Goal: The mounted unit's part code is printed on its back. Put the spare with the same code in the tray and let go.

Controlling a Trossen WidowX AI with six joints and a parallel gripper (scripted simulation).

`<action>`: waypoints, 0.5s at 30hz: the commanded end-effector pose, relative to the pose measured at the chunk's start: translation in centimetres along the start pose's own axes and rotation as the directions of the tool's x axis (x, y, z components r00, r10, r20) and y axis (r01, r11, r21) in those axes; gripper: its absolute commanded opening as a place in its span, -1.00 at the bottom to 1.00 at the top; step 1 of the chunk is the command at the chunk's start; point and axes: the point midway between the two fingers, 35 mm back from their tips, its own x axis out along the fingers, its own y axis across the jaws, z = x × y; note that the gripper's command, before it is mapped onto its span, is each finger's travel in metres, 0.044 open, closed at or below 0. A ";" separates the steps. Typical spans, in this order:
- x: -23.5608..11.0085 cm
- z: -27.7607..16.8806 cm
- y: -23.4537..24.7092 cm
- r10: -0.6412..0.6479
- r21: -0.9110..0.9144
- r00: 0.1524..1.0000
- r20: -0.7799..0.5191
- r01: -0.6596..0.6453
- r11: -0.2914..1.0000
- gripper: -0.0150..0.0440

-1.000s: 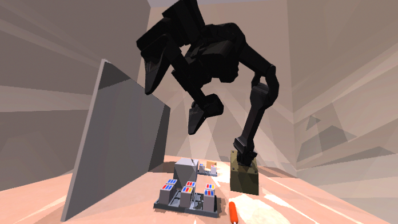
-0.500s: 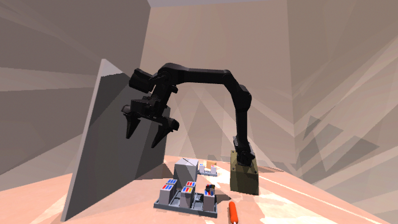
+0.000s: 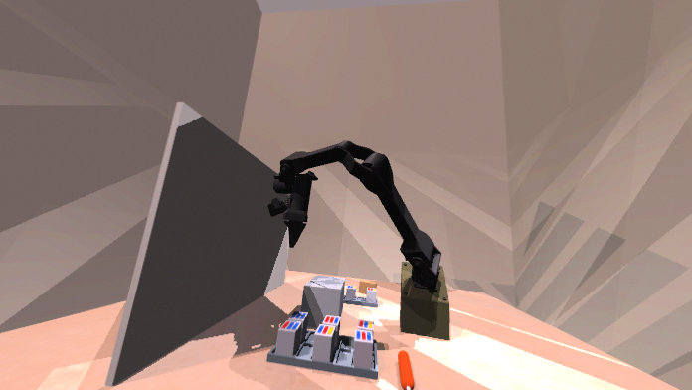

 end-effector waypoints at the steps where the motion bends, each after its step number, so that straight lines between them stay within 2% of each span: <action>1: -0.3 -2.8 -3.3 0.035 0.231 0.999 -0.028 -0.028 0.973 1.00; 15: -0.3 -2.9 -3.5 0.038 0.243 0.999 -0.030 -0.030 0.970 1.00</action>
